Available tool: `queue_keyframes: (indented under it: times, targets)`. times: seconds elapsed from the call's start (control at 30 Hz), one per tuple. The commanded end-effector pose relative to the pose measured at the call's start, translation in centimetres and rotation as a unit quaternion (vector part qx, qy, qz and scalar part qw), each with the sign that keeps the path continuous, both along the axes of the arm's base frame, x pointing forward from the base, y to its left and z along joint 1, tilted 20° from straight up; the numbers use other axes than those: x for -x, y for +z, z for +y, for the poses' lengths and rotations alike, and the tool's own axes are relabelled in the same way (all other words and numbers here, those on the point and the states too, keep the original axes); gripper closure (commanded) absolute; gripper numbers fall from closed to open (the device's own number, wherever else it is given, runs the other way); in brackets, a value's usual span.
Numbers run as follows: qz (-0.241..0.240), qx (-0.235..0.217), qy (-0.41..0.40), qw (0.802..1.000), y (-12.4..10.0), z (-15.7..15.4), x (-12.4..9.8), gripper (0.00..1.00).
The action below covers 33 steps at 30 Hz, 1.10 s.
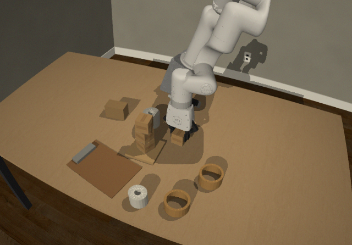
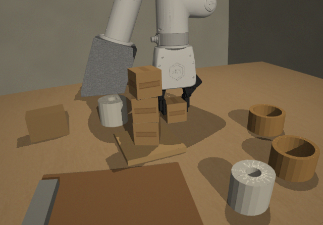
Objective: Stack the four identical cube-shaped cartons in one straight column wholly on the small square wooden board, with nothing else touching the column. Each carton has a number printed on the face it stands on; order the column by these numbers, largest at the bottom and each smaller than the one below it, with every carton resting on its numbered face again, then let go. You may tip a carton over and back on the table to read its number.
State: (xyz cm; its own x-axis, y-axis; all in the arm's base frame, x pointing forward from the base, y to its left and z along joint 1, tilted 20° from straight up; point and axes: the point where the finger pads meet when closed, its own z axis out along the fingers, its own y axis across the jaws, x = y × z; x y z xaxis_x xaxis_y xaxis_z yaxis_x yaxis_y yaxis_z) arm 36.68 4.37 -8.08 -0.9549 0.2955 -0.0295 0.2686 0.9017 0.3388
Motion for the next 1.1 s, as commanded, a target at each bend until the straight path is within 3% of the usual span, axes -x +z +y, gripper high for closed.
queue_keyframes:
  times: [0.0,0.2,0.5,0.57,1.07]
  targets:
    - [-0.002,0.000,0.000,1.000,0.2,-0.1,-0.1,1.00]
    - [-0.002,-0.001,0.000,1.000,1.6,-0.5,0.1,1.00]
    - [-0.004,-0.003,0.000,1.000,6.6,-2.2,0.7,1.00]
    - [-0.004,-0.003,0.000,1.000,6.6,-2.2,0.7,1.00]
    - [-0.003,-0.002,0.001,1.000,16.6,-5.5,2.1,1.00]
